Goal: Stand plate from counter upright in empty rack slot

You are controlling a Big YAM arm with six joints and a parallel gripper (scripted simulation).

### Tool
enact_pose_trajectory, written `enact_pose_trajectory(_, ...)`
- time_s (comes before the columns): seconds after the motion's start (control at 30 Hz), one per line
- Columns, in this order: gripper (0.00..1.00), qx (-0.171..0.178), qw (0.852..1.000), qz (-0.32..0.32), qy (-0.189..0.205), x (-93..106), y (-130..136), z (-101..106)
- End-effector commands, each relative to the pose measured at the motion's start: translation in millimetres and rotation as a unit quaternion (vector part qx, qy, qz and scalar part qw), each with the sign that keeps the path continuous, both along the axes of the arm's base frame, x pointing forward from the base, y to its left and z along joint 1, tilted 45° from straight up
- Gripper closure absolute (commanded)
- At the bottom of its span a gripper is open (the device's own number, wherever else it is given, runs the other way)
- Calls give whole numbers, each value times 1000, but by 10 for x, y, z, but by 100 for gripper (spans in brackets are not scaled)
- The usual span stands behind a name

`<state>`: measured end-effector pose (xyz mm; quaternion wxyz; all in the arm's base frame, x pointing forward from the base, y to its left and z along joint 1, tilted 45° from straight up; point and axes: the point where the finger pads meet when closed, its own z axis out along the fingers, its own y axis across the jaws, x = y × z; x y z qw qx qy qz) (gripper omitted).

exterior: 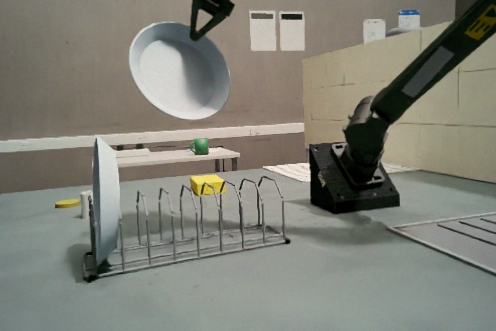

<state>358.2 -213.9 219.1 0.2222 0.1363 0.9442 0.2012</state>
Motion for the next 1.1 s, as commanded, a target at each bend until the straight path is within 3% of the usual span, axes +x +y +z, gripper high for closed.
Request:
enact_pose_trajectory(0.0, 100, -54, 996, 31, -57, 48, -142, 192)
enact_pose_trajectory(0.07, 100, -82, 990, 69, -89, 205, -46, 374)
enact_pose_trajectory(0.17, 100, -101, 983, 102, -114, 213, 37, 367)
enact_pose_trajectory(0.27, 100, -138, 971, 120, -152, 245, -74, 569)
enact_pose_trajectory(0.37, 100, -154, 958, 166, -178, 326, 121, 567)
enact_pose_trajectory(0.53, 100, -186, 943, 182, -208, 334, 22, 717)
enact_pose_trajectory(0.73, 100, -228, 903, 250, -264, 487, 215, 893)
enact_pose_trajectory(0.87, 100, -263, 878, 269, -294, 506, 135, 1055)
enact_pose_trajectory(0.97, 100, -279, 855, 301, -318, 589, 255, 1141)
enact_pose_trajectory(1.07, 100, -288, 851, 299, -322, 563, 184, 1162)
